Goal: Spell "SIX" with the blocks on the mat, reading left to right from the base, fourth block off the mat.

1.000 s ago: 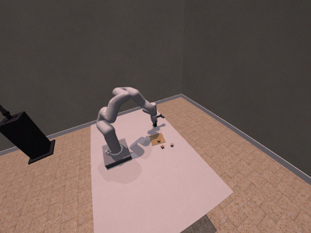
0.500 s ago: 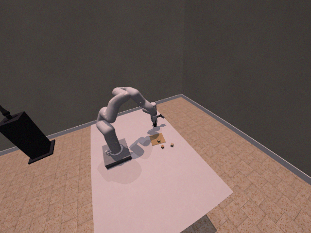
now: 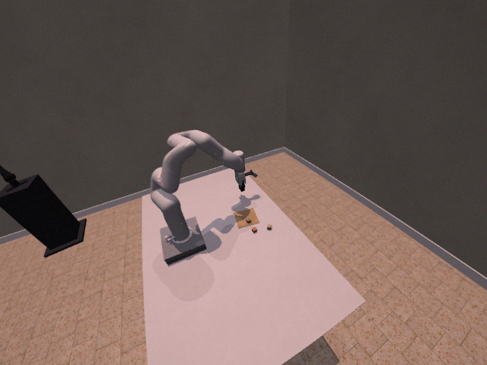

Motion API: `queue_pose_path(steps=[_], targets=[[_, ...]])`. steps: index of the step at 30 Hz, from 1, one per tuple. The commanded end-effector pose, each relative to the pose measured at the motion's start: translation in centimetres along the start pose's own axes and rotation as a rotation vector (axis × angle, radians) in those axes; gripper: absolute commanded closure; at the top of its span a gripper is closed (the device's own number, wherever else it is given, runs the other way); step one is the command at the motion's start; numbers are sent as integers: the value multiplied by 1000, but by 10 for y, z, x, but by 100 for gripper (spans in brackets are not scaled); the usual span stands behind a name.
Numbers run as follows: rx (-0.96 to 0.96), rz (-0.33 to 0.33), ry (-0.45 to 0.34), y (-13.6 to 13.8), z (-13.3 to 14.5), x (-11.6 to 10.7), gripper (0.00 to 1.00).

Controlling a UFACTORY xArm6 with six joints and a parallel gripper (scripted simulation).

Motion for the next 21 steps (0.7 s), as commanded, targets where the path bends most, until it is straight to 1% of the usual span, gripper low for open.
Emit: queue_pose_path(steps=[1,15,17,19,21], targets=[[0,0,1,0,0,-25,79],[5,0,1,1,0,-29,79],[36,0,1,5,1,-29,79],[107,0,1,13,2,-30,79],[107,0,1,13,2,-30,79]])
Point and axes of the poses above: the point where the finger pads meet when closed, its own x axis out along the fingers, its own y axis across the jaws, z = x × y, the point moved 8 cm from there along -x, back along the fingers, and after that the axes turned 1 degree about x, right-handed, at the moved point
